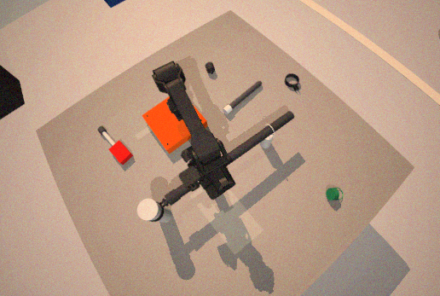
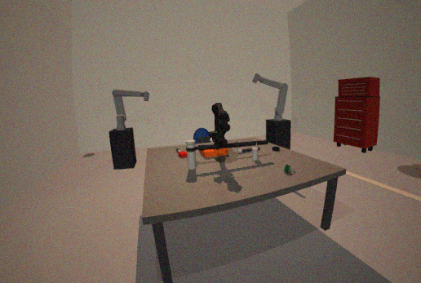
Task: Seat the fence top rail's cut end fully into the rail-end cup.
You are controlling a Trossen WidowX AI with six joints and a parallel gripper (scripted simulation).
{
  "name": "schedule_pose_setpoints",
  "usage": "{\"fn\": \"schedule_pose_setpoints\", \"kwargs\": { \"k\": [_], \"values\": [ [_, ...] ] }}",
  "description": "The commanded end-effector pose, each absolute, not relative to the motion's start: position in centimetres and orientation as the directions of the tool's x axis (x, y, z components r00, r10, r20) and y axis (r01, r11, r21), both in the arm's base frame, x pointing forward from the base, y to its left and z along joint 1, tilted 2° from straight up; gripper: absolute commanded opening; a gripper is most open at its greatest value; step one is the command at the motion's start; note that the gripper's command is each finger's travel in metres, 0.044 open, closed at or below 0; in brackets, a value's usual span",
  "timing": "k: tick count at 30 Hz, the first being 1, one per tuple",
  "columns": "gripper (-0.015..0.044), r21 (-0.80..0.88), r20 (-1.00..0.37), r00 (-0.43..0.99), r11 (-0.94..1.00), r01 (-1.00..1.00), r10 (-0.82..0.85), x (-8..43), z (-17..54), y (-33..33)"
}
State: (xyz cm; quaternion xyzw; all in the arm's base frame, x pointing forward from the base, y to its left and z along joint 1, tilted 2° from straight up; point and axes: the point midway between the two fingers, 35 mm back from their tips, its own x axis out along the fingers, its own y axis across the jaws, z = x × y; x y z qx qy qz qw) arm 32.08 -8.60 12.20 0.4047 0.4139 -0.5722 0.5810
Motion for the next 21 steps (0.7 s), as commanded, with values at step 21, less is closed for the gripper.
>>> {"fn": "schedule_pose_setpoints", "kwargs": {
  "k": [21],
  "values": [
    [0.0000,0.008,-0.939,0.013,0.018,1.000,-0.343,32.47,12.61,-9.74]
  ]
}}
